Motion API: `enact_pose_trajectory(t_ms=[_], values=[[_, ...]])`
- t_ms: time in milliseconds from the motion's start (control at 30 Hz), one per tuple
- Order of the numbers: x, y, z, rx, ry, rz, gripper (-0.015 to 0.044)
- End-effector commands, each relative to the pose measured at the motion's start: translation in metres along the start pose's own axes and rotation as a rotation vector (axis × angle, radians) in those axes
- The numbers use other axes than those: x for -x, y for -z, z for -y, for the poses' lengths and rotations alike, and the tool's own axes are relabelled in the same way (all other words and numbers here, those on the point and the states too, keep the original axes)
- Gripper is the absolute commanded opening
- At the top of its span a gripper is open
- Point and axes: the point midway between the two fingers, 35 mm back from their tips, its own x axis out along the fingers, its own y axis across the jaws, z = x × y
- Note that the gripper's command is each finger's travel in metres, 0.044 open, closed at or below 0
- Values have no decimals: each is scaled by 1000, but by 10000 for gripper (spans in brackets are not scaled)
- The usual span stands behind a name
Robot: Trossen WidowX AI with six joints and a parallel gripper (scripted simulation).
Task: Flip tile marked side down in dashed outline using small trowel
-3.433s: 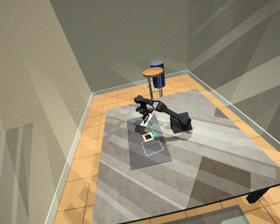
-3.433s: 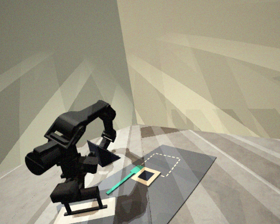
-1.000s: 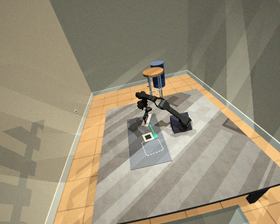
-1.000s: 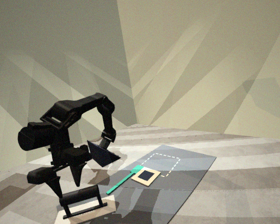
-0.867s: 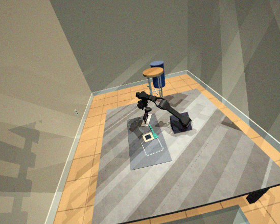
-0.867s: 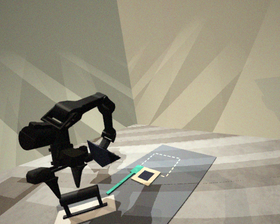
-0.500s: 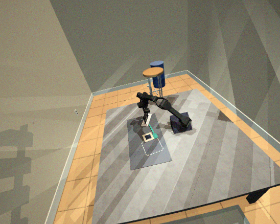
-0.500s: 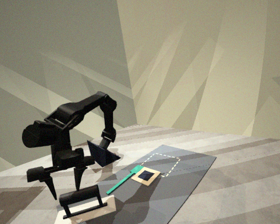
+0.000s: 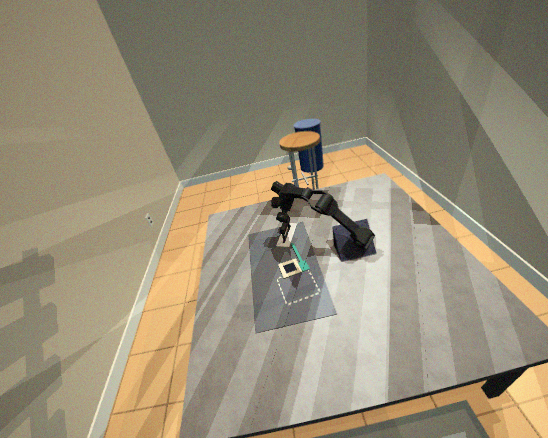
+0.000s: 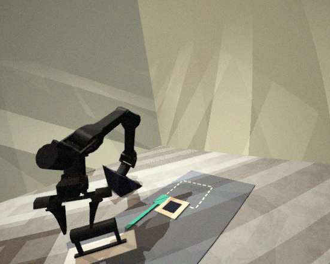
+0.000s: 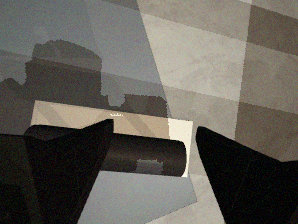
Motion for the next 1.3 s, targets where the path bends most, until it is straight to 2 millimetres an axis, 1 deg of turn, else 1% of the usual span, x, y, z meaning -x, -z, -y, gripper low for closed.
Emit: enact_pose_trajectory(t_ms=[0,400,833,1267], values=[[3,0,-2,-128,2,44,300],[4,6,-10,-499,-28,157,300],[11,14,-19,-906,-121,268,300],[9,35,-35,-1323,-261,302,300]])
